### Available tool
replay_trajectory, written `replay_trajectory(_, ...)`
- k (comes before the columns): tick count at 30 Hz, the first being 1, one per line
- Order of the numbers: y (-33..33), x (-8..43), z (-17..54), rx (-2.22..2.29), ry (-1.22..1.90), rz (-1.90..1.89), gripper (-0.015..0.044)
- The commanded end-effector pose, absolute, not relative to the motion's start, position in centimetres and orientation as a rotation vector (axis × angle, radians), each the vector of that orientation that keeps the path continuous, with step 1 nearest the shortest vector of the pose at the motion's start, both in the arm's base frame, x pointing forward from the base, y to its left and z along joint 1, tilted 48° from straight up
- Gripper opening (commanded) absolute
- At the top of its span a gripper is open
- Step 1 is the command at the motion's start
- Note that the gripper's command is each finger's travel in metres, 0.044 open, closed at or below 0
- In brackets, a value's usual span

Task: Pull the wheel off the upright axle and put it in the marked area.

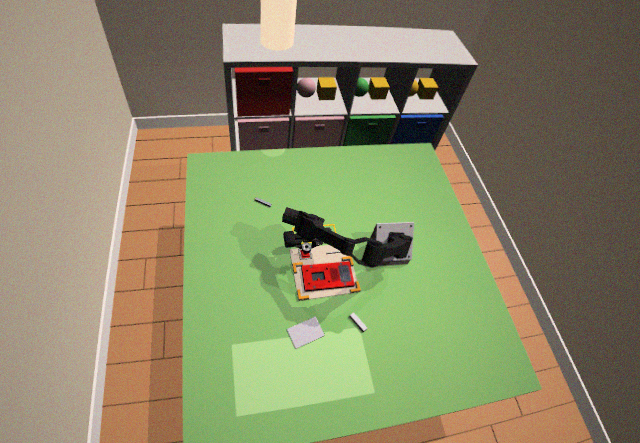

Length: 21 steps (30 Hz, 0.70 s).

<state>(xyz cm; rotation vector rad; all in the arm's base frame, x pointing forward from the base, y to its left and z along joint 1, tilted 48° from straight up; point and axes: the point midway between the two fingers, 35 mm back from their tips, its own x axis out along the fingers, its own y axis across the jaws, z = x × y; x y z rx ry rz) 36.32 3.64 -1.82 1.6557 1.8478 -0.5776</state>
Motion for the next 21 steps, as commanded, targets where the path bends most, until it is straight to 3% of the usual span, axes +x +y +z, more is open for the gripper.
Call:
replay_trajectory(1,3.20,36.46,-1.52,1.659,1.838,-0.577,0.0000)
replay_trajectory(21,2.70,36.47,-1.07,1.662,1.836,-0.577,0.0000)
